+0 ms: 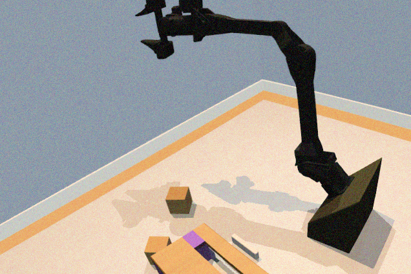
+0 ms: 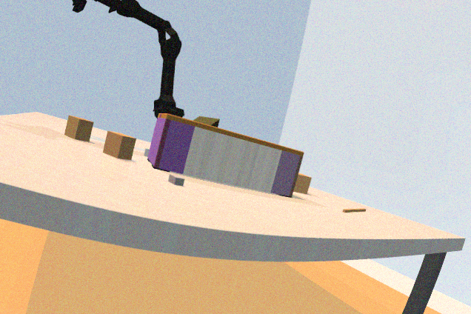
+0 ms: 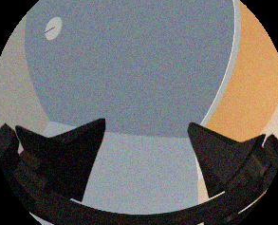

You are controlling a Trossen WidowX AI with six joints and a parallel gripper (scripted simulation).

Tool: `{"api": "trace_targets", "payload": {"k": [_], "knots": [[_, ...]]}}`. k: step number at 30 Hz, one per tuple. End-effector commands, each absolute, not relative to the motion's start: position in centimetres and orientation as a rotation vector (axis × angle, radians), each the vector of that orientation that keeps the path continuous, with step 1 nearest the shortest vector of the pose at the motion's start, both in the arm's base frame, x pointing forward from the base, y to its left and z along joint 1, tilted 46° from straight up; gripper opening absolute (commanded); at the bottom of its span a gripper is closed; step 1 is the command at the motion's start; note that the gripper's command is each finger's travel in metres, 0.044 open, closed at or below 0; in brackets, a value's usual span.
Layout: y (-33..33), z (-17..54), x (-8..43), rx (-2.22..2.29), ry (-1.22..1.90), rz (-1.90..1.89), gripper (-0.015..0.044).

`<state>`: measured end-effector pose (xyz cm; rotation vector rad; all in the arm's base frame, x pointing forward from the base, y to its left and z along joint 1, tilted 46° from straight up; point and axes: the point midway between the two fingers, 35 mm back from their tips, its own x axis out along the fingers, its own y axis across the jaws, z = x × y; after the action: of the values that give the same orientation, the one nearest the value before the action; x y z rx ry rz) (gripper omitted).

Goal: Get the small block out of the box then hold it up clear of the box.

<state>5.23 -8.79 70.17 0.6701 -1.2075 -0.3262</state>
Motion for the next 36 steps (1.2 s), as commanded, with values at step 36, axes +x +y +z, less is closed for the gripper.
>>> {"api": "trace_targets", "payload": {"k": [36], "knots": [[-9.9,32.0,39.3,1.694,0.114,-0.822,0.0400]]}}
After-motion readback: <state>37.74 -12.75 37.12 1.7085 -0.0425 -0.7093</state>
